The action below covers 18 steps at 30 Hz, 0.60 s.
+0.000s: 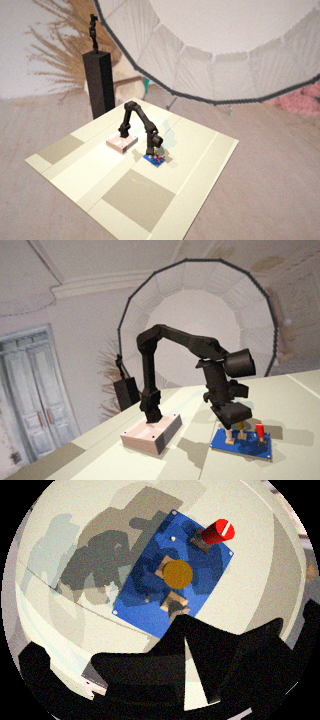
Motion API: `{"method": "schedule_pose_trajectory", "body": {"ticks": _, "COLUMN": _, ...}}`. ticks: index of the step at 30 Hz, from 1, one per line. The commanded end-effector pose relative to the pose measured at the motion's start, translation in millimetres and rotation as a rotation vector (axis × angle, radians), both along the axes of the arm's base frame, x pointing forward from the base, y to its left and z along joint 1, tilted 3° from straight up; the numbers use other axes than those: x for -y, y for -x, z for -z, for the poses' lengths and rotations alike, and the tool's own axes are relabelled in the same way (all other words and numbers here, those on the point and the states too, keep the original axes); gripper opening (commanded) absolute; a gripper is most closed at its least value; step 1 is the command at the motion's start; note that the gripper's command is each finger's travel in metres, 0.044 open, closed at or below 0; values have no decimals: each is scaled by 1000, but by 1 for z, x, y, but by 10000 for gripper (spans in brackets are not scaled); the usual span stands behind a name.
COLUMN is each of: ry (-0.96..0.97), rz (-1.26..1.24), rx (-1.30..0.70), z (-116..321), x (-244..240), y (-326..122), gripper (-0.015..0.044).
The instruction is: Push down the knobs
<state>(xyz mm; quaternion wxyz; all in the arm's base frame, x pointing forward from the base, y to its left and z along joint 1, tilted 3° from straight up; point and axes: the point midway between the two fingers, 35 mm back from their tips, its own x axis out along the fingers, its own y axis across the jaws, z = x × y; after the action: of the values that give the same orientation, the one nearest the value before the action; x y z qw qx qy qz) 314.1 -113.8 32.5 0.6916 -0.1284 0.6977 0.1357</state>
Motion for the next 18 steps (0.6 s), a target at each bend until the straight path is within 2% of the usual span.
{"method": "schedule_pose_trajectory", "body": {"ticks": 1, "ry": -11, "rz": -2, "rx": -14, "z": 15, "x": -1, "y": -1, "gripper": 0}}
{"method": "schedule_pose_trajectory", "body": {"ticks": 18, "ry": -11, "rz": -2, "rx": -14, "z": -3, "x": -1, "y": -1, "gripper": 0}}
